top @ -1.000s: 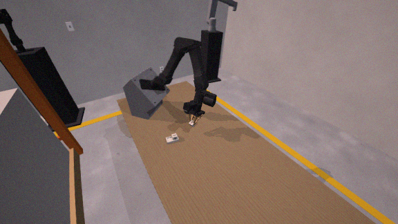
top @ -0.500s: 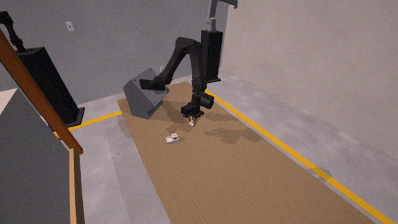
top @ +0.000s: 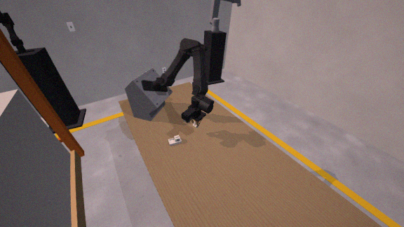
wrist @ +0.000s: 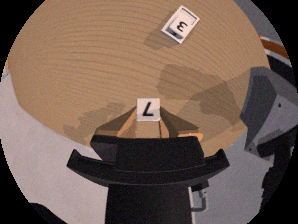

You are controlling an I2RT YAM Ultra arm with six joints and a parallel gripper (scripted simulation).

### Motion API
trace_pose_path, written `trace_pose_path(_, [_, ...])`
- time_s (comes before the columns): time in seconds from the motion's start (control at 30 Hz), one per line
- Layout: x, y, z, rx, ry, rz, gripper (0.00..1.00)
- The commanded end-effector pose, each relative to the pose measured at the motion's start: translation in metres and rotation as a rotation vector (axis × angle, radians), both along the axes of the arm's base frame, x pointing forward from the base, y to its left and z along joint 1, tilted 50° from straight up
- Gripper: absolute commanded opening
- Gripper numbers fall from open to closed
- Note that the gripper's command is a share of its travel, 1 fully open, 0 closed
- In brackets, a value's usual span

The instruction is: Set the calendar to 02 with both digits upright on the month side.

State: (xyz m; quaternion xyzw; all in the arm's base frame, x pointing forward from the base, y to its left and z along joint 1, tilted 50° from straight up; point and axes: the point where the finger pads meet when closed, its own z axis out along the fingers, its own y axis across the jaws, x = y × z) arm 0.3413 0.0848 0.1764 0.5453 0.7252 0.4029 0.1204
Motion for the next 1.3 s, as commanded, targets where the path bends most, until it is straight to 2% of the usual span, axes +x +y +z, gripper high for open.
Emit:
trace_pose_path(0.0, [0.0005,-0.0009,0.0035,0.048,-0.003,0.060,0.26])
trace_pose_path(0.27, [0.0010,-0.0032,0.0048,0.157,0.001,0.162,0.26])
trace_pose_path(0.5, [0.0007,-0.0032,0.0039,0.184,0.008,0.198,0.26])
trace_pose_path(0.63, [0.0005,-0.0029,0.0018,0.257,0.026,0.288,0.26])
trace_pose_path(0.7, [0.0005,-0.0029,0.0018,0.257,0.026,0.288,0.26])
trace_pose_path(0.87, [0.0022,-0.0053,0.0036,0.343,0.022,0.356,0.26])
trace_pose_path(1.27, [0.0008,-0.0048,0.0011,0.369,0.037,0.403,0.26])
